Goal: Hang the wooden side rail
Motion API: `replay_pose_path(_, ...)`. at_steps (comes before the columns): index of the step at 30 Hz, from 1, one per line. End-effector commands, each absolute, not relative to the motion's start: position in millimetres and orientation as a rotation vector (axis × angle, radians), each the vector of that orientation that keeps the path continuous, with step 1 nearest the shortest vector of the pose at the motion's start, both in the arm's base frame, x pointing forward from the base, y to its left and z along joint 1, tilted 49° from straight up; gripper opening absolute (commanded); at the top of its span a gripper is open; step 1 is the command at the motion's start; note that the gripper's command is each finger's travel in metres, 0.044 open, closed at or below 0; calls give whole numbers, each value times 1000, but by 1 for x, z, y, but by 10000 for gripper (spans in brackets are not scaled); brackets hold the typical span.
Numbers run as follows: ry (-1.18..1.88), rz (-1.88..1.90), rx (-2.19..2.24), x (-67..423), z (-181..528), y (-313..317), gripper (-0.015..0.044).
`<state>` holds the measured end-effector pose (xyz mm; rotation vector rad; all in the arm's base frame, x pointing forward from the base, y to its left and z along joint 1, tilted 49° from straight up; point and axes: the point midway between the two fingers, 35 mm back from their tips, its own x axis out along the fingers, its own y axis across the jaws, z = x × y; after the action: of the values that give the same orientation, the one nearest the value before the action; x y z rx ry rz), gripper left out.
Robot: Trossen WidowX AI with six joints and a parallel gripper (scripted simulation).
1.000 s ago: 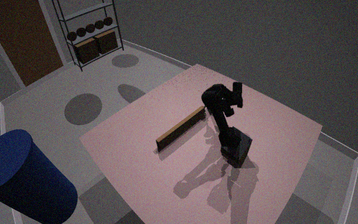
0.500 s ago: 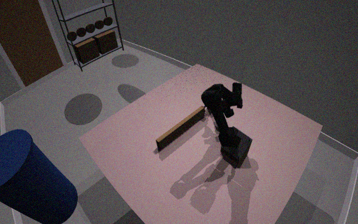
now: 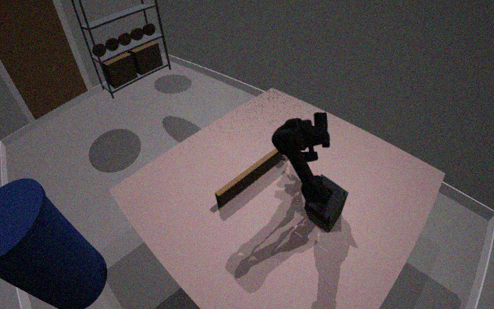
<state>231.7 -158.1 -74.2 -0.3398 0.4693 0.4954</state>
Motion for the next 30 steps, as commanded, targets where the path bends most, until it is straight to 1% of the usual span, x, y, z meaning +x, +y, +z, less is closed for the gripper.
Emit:
replay_pose_path(1, 593, 458, -171, 236, -74, -152, 440)
replay_pose_path(10, 807, 284, 149, 246, -68, -147, 440)
replay_pose_path(17, 917, 85, 386, 255, -60, -145, 440)
replay_pose_path(24, 959, -151, 617, 263, -49, -143, 440)
replay_pose_path(30, 935, -365, 815, 269, -38, -141, 440)
